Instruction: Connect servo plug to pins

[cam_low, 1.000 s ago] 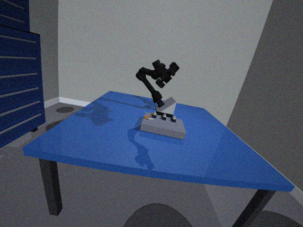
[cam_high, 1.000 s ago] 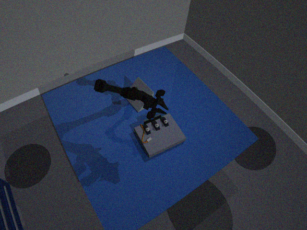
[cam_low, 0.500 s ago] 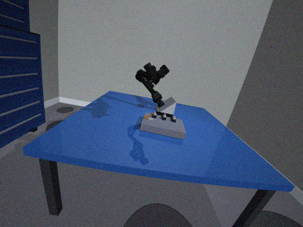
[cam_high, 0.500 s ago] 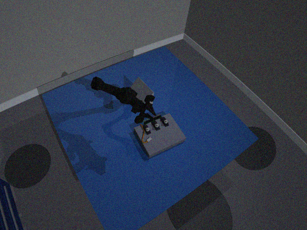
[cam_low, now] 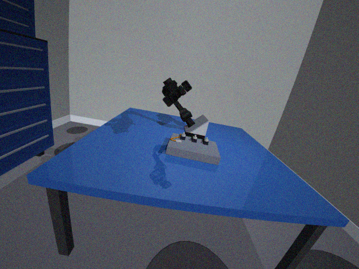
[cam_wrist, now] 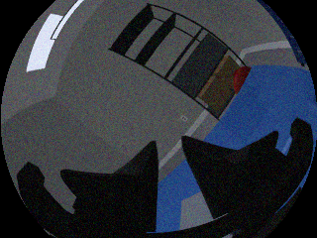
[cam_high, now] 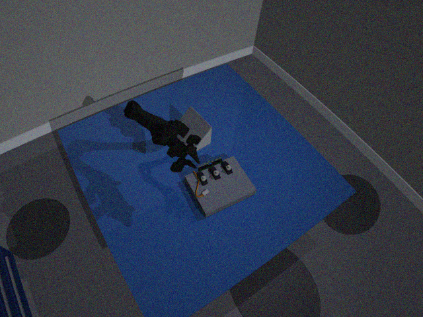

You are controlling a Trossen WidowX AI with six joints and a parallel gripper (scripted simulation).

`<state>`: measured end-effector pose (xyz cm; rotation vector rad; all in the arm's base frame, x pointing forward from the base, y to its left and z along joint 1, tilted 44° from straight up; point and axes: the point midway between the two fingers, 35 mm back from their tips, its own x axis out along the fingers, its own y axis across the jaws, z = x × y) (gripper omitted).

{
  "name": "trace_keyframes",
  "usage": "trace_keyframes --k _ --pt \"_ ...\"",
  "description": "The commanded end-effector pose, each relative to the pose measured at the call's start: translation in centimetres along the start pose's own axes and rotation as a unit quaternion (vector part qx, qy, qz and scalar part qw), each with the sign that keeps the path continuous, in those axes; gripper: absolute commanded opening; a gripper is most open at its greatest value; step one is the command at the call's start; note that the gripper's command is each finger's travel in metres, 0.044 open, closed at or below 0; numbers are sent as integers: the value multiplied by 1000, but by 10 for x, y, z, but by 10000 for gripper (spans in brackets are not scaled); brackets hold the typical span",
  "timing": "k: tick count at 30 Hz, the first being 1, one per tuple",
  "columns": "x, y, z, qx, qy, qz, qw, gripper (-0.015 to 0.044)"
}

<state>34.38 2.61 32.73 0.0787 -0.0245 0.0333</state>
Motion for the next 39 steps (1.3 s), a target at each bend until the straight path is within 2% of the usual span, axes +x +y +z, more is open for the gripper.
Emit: trace_keyframes --k 1,7,11,25,39 --pt "-11 -9 -1 -15 -4 -4 1000 115" --pt "-28 -25 3 -41 -15 -16 999 115" --pt "-22 -28 -1 -59 5 -25 998 115" --pt "11 -46 -31 -182 146 -66 970 115" --pt "32 -63 -64 -310 290 -69 903 115"
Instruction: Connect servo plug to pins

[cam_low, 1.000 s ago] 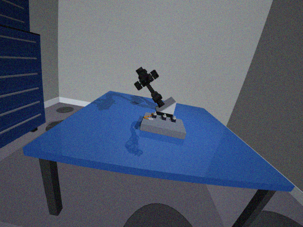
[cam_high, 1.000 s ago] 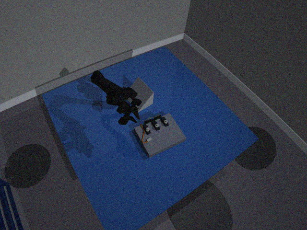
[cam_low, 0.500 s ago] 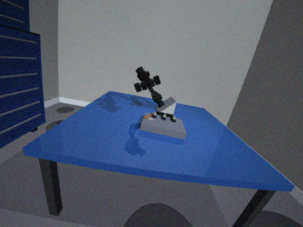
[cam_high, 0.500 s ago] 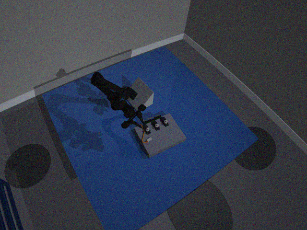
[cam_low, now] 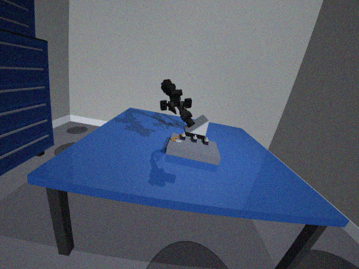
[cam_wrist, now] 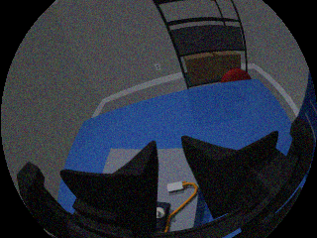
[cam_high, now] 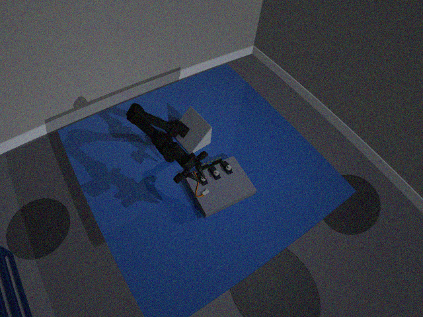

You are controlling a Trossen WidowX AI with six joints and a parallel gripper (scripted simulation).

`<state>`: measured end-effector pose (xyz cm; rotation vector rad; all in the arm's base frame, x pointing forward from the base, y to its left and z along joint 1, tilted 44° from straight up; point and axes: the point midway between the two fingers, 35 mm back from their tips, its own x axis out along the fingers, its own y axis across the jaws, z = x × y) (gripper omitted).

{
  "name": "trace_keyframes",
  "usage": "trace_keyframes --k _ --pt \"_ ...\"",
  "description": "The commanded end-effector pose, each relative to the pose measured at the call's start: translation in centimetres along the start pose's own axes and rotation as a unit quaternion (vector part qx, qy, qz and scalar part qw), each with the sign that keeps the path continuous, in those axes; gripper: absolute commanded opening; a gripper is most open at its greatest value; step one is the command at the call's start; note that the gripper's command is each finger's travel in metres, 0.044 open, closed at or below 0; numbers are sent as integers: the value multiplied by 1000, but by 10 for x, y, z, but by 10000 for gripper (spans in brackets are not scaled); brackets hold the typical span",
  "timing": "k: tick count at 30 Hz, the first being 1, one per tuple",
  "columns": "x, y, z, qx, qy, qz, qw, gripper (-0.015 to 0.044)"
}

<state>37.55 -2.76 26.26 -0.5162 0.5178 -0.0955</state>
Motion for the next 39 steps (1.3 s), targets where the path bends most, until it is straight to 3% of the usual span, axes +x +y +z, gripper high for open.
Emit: trace_keyframes --k 1,20,39 --pt "8 -1 -4 -40 34 0 999 115" --pt "42 4 -37 -258 213 50 941 115" --pt "61 5 -68 -469 354 150 796 115"
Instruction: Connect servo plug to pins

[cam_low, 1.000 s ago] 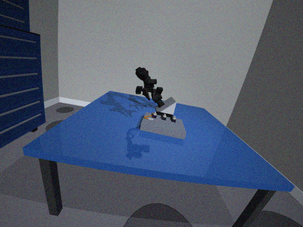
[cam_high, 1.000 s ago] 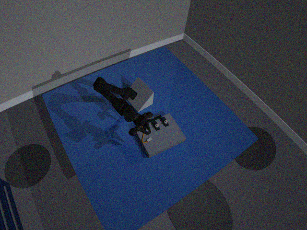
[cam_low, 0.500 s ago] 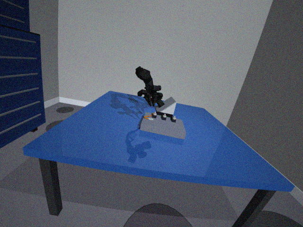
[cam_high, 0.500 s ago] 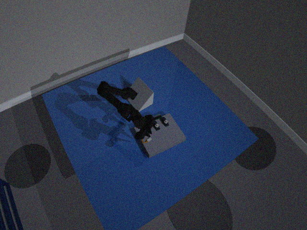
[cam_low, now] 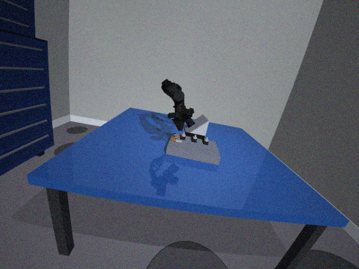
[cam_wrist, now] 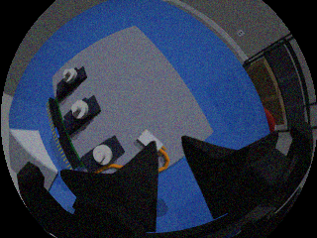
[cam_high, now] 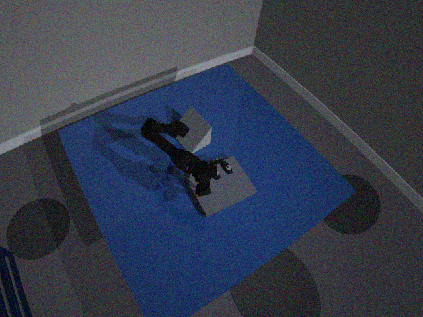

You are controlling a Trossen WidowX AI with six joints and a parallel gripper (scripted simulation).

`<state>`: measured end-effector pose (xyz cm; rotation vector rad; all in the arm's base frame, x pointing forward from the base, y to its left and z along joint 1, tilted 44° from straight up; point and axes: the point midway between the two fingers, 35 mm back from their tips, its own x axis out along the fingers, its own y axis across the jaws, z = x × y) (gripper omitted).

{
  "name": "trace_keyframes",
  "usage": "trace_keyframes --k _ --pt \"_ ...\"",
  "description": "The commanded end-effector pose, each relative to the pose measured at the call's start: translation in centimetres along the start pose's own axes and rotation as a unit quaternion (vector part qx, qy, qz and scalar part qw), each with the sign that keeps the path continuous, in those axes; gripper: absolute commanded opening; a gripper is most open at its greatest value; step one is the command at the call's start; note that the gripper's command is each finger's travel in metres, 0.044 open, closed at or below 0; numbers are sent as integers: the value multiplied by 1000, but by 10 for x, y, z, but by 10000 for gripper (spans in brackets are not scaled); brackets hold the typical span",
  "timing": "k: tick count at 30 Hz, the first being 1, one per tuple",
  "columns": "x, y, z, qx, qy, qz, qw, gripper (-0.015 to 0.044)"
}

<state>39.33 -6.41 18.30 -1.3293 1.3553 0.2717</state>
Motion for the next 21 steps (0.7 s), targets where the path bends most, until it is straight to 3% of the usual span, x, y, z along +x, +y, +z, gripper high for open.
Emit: trace_keyframes --k 1,21 --pt "4 -1 -2 -50 26 16 998 115" --pt "26 6 -8 -313 130 132 931 115"
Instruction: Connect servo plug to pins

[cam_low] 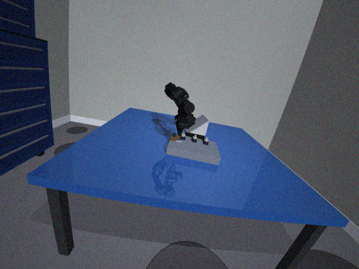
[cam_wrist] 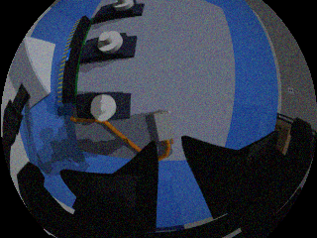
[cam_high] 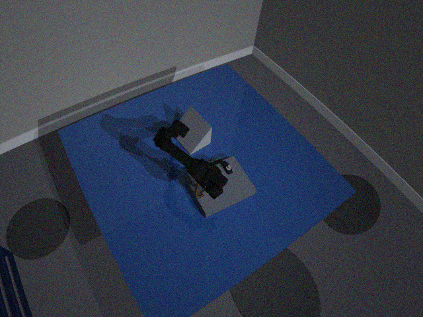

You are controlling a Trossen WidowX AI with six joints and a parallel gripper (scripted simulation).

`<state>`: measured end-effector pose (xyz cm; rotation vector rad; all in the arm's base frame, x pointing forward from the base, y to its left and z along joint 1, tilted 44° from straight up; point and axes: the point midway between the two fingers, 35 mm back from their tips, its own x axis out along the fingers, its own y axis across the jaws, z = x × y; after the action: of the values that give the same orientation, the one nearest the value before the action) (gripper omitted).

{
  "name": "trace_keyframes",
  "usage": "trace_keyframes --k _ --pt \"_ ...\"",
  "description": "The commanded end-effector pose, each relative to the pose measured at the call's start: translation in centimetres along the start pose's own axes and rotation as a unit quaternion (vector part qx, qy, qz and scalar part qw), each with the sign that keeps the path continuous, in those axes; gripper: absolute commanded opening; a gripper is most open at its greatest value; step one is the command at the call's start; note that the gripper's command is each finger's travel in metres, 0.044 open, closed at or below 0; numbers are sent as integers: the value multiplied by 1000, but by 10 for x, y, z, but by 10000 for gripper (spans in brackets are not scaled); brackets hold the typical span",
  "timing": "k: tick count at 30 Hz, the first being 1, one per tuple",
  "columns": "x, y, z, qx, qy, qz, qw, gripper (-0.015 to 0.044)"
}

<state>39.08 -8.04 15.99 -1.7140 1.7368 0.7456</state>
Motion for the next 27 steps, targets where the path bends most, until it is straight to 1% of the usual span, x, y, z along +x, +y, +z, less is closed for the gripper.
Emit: trace_keyframes --k 1,5,10,26,27 --pt "0 -1 -2 -24 10 7 1000 115" --pt "5 -1 -2 -24 10 7 1000 115" --pt "24 -1 -3 -24 11 7 1000 115" --pt "40 -1 -3 -24 11 7 1000 115" --pt "40 -1 -3 -24 11 7 1000 89"
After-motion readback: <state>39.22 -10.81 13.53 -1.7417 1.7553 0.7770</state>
